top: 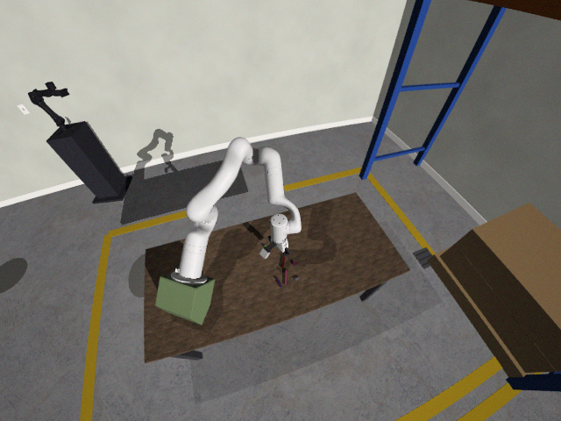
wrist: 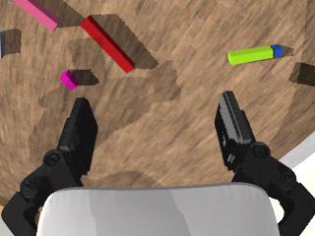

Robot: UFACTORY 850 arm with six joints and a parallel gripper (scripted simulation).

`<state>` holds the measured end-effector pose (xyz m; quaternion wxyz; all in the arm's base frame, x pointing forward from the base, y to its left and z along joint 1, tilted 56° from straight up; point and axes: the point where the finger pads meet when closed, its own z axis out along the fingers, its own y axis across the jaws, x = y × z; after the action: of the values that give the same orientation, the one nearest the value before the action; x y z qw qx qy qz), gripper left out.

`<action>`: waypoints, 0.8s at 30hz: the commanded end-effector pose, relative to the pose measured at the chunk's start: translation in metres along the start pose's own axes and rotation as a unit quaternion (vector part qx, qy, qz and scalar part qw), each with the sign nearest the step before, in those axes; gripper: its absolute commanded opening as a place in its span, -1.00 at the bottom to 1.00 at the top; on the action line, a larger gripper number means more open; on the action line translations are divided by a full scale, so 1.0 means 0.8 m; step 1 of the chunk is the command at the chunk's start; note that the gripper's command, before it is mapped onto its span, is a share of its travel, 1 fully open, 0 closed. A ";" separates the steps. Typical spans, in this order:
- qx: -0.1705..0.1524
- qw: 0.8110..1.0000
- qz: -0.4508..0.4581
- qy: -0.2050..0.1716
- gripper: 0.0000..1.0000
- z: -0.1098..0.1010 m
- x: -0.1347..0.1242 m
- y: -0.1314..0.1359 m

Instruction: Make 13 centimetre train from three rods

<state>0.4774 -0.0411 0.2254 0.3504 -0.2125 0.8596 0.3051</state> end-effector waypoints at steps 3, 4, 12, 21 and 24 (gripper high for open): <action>0.001 0.994 -0.110 -0.007 1.00 0.004 0.004 -0.021; 0.001 0.993 -0.122 -0.007 1.00 0.004 0.004 -0.024; 0.002 0.971 -0.241 -0.007 1.00 0.009 0.011 -0.047; 0.002 0.961 -0.275 -0.007 1.00 0.010 0.014 -0.054; 0.002 0.961 -0.275 -0.007 -0.51 0.010 0.014 -0.054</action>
<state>0.4989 -0.0678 0.1964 0.4261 -0.4366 0.7672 0.1980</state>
